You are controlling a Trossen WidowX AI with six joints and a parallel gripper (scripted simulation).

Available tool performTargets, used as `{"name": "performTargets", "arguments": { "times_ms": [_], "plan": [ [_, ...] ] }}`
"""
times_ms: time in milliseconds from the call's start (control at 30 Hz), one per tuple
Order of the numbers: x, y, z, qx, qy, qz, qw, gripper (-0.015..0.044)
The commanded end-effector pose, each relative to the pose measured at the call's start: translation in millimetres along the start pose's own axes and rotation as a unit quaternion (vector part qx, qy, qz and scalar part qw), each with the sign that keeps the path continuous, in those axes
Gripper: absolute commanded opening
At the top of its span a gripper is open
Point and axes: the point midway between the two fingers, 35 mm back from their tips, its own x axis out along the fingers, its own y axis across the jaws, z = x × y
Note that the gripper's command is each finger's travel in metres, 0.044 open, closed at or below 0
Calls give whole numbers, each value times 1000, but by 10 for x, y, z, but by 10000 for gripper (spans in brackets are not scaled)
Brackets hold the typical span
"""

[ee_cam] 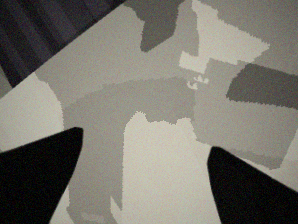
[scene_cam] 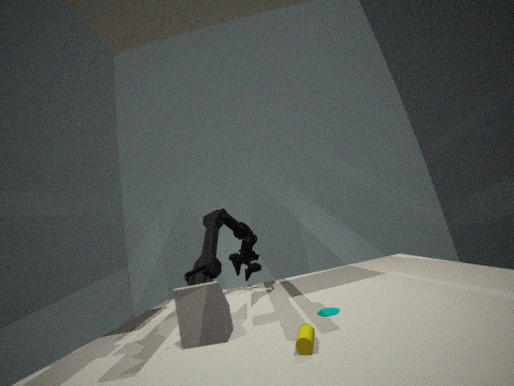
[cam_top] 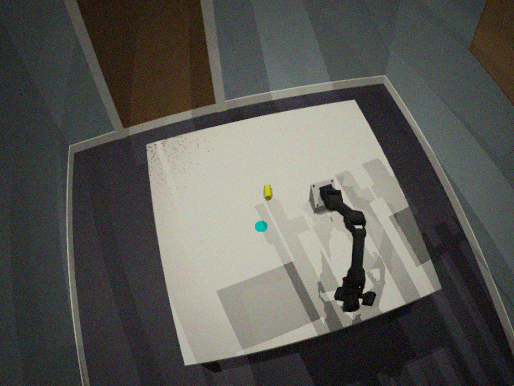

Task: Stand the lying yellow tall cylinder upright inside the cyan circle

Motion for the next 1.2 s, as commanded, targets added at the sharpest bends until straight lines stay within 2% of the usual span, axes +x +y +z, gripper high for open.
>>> {"name": "performTargets", "arguments": {
  "times_ms": [0, 300, 567, 867, 1167],
  "plan": [
    [-19, -661, 170, -23, -7, -60, 998, 309],
    [-399, -1989, 346, -64, -6, -163, 984, 309],
    [-879, -3065, 187, -91, 25, -228, 969, 309],
    [-1528, -4066, -304, -111, 69, -268, 954, 309],
    [-2173, -4776, -1061, -126, 104, -277, 947, 309]
  ]
}}
